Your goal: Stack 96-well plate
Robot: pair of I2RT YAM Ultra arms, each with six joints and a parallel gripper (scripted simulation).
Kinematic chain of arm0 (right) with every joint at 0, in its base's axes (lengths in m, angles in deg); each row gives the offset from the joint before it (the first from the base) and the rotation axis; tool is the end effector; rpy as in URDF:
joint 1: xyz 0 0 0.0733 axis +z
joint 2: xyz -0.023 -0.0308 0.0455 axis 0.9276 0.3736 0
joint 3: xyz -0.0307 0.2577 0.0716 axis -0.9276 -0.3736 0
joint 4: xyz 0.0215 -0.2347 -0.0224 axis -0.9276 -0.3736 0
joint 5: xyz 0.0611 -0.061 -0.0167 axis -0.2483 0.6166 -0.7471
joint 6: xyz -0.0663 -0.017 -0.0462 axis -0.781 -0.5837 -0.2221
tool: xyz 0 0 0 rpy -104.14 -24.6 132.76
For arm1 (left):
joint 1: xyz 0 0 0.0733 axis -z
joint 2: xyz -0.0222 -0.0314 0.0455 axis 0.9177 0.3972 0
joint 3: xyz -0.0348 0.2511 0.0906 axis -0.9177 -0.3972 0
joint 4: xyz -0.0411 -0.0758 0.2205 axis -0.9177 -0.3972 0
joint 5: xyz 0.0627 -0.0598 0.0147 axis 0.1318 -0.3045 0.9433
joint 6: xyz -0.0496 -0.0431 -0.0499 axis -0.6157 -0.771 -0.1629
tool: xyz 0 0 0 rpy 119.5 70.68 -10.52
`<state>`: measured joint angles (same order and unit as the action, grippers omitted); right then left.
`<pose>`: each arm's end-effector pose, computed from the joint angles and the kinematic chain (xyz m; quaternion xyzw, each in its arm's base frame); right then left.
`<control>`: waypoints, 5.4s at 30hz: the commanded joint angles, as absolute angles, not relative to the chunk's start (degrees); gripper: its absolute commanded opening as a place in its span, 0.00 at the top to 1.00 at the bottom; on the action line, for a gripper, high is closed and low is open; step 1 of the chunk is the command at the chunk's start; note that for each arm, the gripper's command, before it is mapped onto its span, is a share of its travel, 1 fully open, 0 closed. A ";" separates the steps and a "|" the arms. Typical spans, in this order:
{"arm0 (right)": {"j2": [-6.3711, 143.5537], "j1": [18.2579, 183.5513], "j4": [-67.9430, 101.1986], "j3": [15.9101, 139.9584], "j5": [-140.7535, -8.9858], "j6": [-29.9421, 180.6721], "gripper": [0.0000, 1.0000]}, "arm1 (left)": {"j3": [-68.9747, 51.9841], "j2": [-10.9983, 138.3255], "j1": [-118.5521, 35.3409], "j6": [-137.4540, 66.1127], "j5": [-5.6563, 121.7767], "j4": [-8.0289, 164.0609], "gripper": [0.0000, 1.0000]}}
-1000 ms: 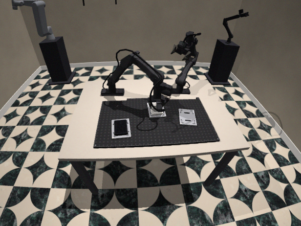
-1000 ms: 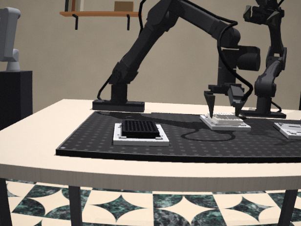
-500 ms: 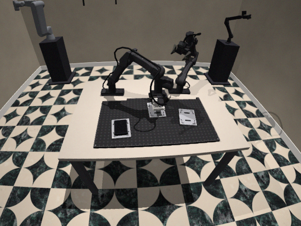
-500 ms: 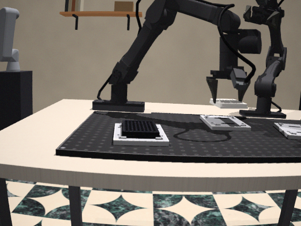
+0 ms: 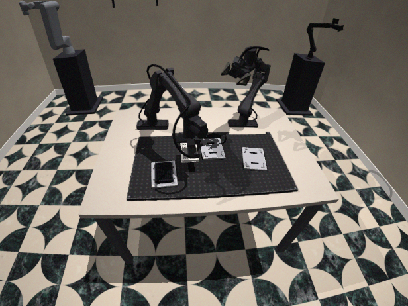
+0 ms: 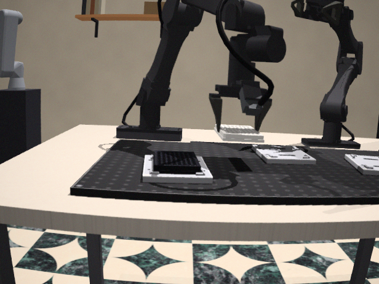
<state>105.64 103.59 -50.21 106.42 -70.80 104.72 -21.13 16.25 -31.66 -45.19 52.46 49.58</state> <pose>0.3081 0.2217 0.1790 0.0532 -0.9985 0.0027 0.0095 0.0992 -0.0806 0.3992 0.2000 0.7224 -0.3075 0.5862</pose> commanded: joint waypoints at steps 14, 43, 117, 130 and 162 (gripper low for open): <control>111.37 82.78 -56.54 119.46 -71.10 81.97 0.21 | -41.36 42.69 -19.25 -47.18 61.35 102.91 0.00; 111.81 83.12 -50.95 114.74 -71.04 82.81 0.21 | -43.81 46.55 -18.52 -46.71 62.33 109.66 0.00; 114.01 82.15 -42.37 107.72 -70.79 82.18 0.21 | -43.81 46.55 -18.52 -46.71 62.33 109.66 0.00; 113.05 82.57 -44.48 110.78 -70.86 82.38 0.00 | -43.81 46.55 -18.52 -46.71 62.33 109.66 0.00; 112.58 81.93 -62.77 128.05 -70.89 81.83 0.00 | -43.81 46.55 -18.52 -46.71 62.33 109.66 0.00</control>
